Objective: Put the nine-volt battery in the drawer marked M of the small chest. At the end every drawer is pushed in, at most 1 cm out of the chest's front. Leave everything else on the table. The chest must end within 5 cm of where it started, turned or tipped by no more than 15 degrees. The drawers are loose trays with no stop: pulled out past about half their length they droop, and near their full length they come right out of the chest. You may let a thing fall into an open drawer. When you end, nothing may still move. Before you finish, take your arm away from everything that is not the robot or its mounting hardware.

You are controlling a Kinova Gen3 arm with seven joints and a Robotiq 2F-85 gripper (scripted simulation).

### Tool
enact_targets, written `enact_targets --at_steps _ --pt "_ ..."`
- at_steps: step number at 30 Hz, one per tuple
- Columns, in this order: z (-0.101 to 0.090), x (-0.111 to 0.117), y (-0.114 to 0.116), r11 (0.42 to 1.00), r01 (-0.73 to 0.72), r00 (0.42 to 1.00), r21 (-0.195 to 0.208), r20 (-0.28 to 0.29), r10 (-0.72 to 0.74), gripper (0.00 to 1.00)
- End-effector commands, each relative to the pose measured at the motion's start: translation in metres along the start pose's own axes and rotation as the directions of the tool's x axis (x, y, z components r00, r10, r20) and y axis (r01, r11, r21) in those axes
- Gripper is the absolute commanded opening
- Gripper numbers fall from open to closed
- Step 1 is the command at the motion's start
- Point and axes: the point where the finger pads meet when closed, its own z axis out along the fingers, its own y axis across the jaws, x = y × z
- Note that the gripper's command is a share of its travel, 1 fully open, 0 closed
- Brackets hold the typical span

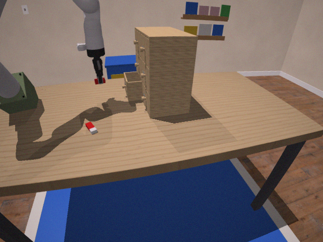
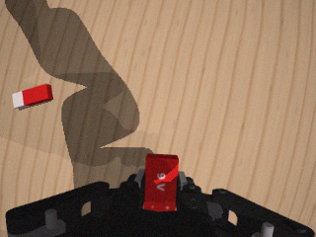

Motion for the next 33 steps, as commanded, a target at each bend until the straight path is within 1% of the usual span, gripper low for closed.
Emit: enact_targets --at_steps 1,11,33 --pt "-0.0001 -0.0008 -0.0003 1.000 -0.016 1.000 0.002 0.001 0.016 0.23" --pt "-0.0001 -0.0020 -0.0009 0.997 -0.079 0.997 0.002 0.001 0.079 0.23" --pt "-0.0001 -0.0031 -0.0015 0.991 -0.134 0.991 0.002 0.002 0.134 0.23"
